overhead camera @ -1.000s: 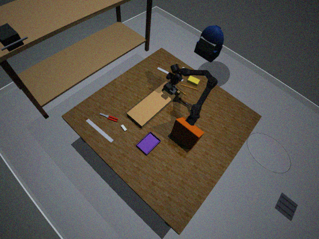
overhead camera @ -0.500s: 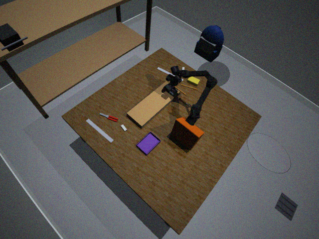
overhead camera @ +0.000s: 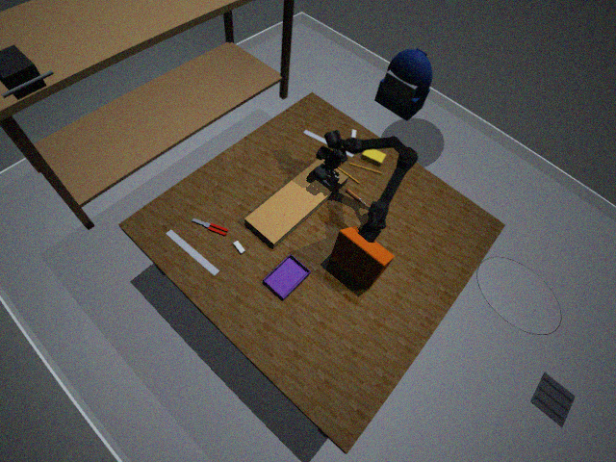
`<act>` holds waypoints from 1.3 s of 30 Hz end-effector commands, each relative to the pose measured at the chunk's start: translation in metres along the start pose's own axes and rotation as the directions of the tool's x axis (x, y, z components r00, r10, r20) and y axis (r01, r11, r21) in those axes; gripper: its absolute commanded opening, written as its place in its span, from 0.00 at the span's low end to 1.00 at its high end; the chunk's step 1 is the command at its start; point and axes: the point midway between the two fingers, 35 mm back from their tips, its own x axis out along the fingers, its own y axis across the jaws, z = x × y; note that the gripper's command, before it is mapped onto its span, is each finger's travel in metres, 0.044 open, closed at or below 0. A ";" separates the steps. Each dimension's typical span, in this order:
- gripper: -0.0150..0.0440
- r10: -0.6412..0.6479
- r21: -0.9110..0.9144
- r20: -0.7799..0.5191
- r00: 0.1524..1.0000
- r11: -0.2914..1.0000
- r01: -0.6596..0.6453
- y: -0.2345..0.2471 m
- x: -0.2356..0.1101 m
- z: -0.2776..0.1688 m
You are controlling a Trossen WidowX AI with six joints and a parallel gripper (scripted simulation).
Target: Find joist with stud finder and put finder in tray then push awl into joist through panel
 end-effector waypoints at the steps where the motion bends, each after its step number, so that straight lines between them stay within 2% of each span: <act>1: 0.25 0.002 -0.002 -0.002 1.000 1.000 -0.002 0.013 0.000 -0.001; 39: 0.25 0.006 -0.001 -0.002 1.000 1.000 -0.006 0.116 0.000 -0.001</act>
